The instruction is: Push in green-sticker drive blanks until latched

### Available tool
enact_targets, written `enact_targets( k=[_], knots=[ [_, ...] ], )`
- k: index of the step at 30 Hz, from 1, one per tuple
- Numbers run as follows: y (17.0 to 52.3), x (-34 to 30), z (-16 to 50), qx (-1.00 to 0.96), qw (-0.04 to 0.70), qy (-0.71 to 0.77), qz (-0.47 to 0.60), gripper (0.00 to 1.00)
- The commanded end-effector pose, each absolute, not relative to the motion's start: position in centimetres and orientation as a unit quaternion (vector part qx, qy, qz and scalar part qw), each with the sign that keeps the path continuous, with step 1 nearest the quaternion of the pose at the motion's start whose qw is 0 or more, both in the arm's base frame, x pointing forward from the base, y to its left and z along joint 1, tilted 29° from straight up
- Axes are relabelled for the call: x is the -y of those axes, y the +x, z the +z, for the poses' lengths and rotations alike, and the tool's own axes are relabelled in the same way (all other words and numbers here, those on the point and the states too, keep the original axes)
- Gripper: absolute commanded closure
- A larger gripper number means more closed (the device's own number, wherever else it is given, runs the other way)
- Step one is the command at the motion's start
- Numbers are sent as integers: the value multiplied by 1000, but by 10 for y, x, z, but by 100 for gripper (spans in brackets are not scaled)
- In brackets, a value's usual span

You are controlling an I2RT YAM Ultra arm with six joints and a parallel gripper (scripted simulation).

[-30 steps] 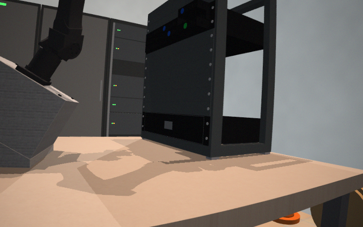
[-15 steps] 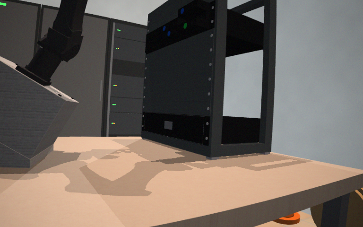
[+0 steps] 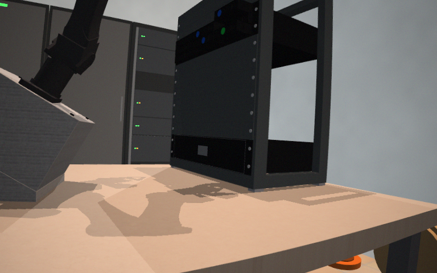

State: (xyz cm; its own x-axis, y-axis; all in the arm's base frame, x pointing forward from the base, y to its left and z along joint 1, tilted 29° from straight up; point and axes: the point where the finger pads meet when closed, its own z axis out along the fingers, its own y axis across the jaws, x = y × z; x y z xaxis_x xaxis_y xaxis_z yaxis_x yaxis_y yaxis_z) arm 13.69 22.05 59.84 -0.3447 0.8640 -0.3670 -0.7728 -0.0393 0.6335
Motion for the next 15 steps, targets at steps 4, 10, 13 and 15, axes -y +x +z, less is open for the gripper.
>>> enact_targets(
  k=[4,10,13,15],
  knots=[
    [130,-232,555,-421,532,60,732,0],
    [127,-242,525,-444,515,56,732,0],
    [126,-248,503,-459,503,54,730,0],
    [127,-244,493,-462,501,61,729,0]
  ],
)
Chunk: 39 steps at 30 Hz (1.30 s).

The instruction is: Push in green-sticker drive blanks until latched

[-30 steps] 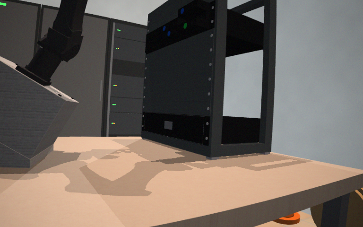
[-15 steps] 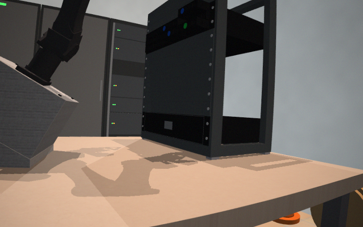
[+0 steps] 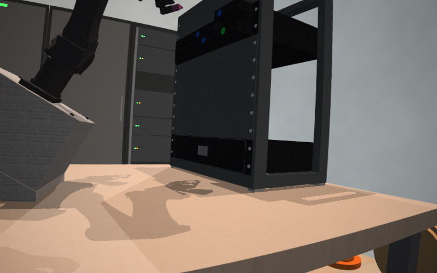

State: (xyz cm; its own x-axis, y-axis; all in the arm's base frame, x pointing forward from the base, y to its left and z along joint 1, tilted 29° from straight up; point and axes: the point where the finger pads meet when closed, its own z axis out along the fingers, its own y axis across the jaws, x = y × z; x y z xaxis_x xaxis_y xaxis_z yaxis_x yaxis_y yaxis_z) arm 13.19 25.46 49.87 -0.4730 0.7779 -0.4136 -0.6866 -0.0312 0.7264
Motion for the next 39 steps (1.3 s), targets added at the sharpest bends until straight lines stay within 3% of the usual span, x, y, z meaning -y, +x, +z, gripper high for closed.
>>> enact_targets(
  k=[1,39],
  knots=[
    [128,-242,488,-464,500,65,729,0],
    [182,-144,349,-458,569,223,646,0]
  ],
)
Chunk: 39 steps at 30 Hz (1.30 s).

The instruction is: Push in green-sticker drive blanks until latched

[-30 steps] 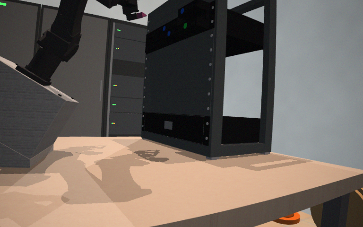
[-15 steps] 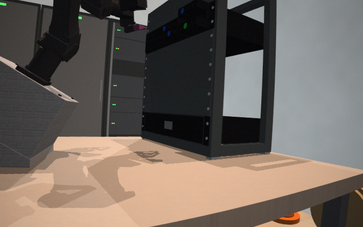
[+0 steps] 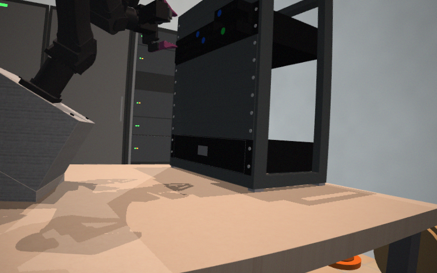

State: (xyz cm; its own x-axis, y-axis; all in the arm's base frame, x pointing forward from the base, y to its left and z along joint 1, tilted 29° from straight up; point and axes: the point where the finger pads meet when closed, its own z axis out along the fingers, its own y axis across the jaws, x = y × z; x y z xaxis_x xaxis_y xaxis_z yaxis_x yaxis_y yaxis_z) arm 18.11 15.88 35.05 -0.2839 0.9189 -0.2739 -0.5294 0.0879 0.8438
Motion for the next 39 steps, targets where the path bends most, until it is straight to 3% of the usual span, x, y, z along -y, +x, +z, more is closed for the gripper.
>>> enact_targets(
  k=[1,26,39],
  knots=[
    [183,-142,346,-458,571,227,643,0],
    [195,-85,344,-413,635,304,578,0],
    [190,-92,328,-416,607,308,602,0]
  ],
)
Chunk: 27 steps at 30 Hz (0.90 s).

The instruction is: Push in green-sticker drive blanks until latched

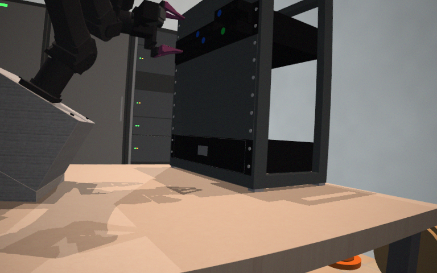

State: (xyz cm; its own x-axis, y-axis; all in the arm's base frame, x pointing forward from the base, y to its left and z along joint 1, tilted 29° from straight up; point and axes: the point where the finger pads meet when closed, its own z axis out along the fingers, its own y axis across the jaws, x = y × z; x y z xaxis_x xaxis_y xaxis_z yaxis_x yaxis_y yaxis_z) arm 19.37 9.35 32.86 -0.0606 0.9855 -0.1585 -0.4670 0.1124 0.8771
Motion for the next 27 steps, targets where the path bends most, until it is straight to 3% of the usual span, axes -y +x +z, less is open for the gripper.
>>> enact_targets(
  k=[1,27],
  knots=[
    [189,-90,336,-409,607,309,607,0],
    [188,-93,334,-412,600,308,612,0]
  ],
)
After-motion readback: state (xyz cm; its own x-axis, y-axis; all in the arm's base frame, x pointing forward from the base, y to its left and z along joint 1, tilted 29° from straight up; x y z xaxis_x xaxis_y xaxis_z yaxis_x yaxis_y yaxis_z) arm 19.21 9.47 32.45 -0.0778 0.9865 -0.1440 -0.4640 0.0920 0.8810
